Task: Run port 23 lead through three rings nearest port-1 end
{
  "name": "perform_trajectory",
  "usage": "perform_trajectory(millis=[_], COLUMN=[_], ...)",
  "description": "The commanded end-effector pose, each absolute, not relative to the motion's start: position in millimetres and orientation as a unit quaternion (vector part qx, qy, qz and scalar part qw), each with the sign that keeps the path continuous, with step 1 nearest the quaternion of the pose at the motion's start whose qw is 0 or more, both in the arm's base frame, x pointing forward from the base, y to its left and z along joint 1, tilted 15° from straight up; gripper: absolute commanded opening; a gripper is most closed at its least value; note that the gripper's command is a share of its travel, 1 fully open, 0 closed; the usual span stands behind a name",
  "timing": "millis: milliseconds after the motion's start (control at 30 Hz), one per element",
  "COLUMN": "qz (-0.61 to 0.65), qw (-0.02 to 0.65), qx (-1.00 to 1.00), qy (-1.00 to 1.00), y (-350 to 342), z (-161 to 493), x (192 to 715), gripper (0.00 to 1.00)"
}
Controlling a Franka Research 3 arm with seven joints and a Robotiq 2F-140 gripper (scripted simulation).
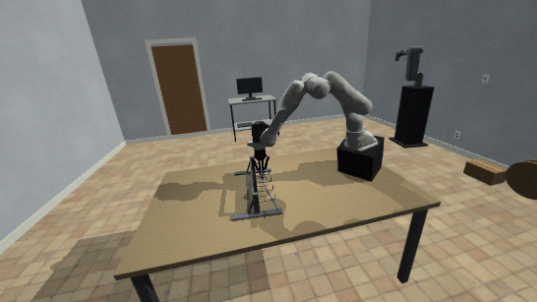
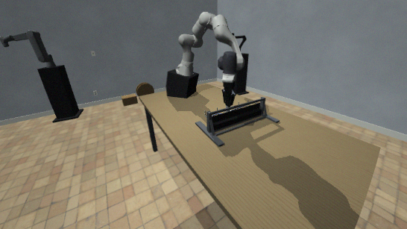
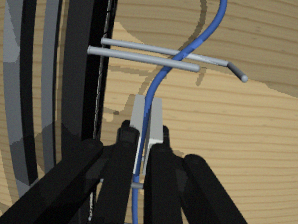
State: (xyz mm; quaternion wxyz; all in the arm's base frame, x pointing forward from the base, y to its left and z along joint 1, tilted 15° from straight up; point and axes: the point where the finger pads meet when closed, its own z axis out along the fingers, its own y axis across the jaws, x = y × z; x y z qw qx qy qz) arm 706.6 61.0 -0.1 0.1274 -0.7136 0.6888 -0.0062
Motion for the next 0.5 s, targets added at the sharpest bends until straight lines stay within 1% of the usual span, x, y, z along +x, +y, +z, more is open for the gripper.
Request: perform_trajectory(millis=[0, 333, 367, 467], qz=[-0.007, -0.007, -0.007, -0.007], qw=[0.126, 0.126, 0.126, 0.126], qx=[-0.712, -0.712, -0.712, -0.712], qy=[0.691, 0.691, 0.691, 0.691], y=[59.5, 59.5, 59.5, 59.5], z=[-0.6, -0.6, -0.6, -0.6], x=[706.9, 706.9, 706.9, 706.9], gripper=[0.0, 0.0, 0.2, 0.2])
